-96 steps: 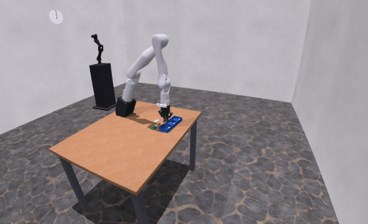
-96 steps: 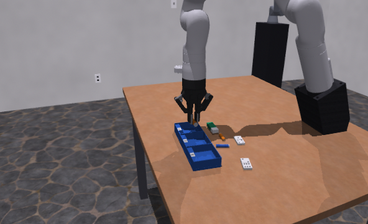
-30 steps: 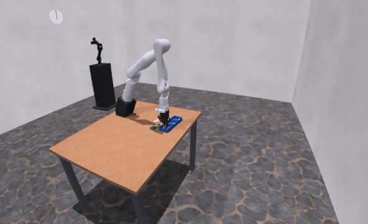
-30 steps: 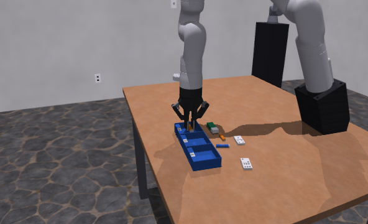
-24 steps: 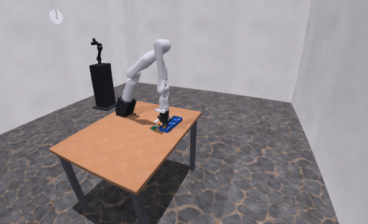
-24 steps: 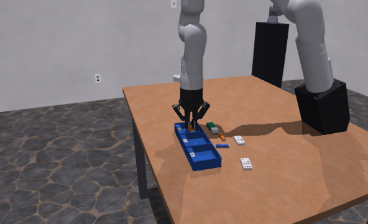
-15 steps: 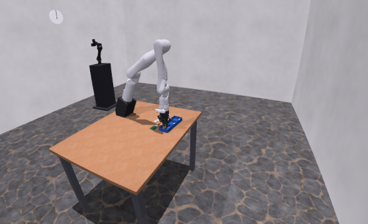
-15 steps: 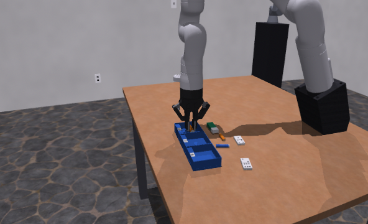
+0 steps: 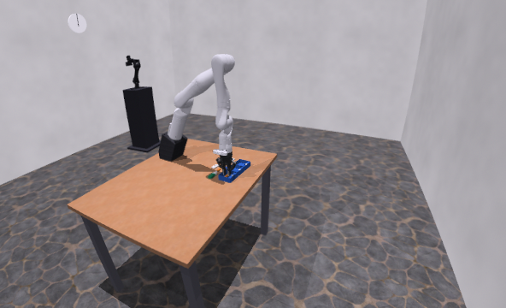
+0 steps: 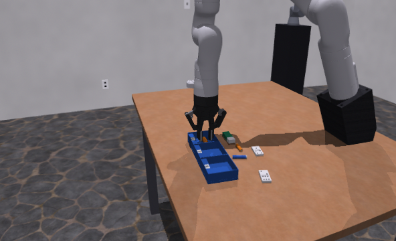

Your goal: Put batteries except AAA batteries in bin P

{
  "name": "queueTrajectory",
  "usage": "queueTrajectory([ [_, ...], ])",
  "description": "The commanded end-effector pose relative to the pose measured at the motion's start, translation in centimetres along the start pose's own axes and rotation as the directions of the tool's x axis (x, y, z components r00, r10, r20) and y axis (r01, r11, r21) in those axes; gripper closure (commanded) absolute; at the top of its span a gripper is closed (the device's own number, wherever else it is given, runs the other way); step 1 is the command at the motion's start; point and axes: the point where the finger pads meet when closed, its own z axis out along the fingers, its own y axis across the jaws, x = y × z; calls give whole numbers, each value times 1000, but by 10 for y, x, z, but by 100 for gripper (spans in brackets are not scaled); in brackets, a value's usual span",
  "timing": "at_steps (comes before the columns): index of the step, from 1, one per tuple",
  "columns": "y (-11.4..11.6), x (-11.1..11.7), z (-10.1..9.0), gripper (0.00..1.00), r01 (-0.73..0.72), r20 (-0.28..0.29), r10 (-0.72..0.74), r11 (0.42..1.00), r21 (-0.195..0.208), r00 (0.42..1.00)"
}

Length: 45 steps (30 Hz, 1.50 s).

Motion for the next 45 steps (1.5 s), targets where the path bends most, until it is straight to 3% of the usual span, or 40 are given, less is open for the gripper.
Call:
queueTrajectory([
  [1,-1,0,0,71,0,0,0,1000,1,1000],
  [28,0,0,-38,71,0,0,0,1000,1,1000],
  [39,-1,1,-38,71,0,0,0,1000,1,1000],
  [40,-1,1,-42,0,0,0,0,1000,1,1000],
  [45,-1,1,-62,0,0,0,0,1000,1,1000],
])
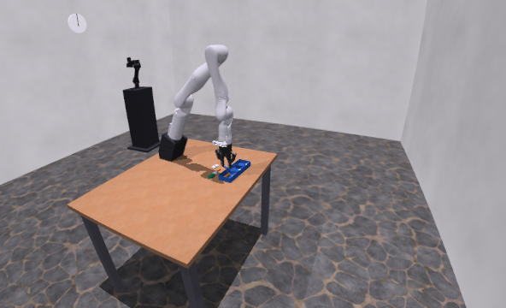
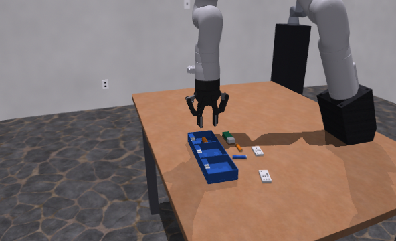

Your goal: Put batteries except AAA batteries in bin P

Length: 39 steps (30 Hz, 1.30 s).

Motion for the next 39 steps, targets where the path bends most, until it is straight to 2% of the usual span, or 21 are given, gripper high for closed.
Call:
queueTrajectory([
  [1,-6,5,-16,0,-7,-7,7,1000,20,1000],
  [4,-6,5,-28,0,-7,-7,8,1000,20,1000],
  [6,-6,5,-28,0,-7,-7,8,1000,20,1000],
  [21,-4,5,-88,0,-7,-8,8,1000,19,1000],
  [23,-4,5,-88,0,-7,-8,8,1000,19,1000],
  [34,-4,4,-132,0,-7,-8,8,1000,19,1000],
  [39,-4,4,-133,0,-8,-8,8,1000,19,1000],
])
